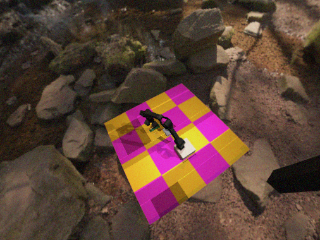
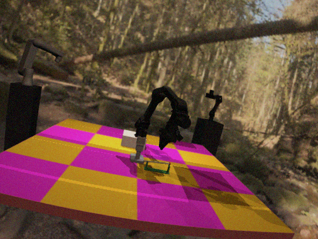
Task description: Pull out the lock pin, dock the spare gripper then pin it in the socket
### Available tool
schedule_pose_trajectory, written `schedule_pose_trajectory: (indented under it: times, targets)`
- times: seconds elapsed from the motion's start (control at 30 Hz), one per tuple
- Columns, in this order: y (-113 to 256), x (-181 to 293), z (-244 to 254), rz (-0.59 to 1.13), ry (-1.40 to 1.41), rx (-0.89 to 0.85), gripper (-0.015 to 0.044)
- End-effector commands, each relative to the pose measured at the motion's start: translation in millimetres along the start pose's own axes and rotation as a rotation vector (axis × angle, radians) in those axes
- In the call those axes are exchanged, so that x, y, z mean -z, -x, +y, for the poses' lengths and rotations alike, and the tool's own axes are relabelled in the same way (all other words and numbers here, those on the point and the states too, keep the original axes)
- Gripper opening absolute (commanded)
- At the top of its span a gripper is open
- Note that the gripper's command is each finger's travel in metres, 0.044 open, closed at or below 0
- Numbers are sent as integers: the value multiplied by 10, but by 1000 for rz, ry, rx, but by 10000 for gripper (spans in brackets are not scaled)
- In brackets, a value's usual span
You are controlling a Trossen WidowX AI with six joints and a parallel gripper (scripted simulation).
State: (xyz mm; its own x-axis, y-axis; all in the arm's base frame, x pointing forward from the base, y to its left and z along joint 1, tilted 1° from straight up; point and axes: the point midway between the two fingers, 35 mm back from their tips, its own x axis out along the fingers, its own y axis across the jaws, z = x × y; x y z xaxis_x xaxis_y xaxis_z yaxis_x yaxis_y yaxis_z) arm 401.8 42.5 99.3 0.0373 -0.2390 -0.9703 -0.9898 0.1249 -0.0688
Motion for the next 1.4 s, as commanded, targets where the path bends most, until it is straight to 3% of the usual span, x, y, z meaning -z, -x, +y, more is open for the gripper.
schedule_pose_trajectory:
  times: [0.0, 0.17, 1.37]
  targets:
    - [-289, -60, 34, 14, 14, -22, 180]
    - [-553, -138, 52, 14, 14, -22, 180]
    - [-1073, -289, 59, 13, 14, -22, 180]
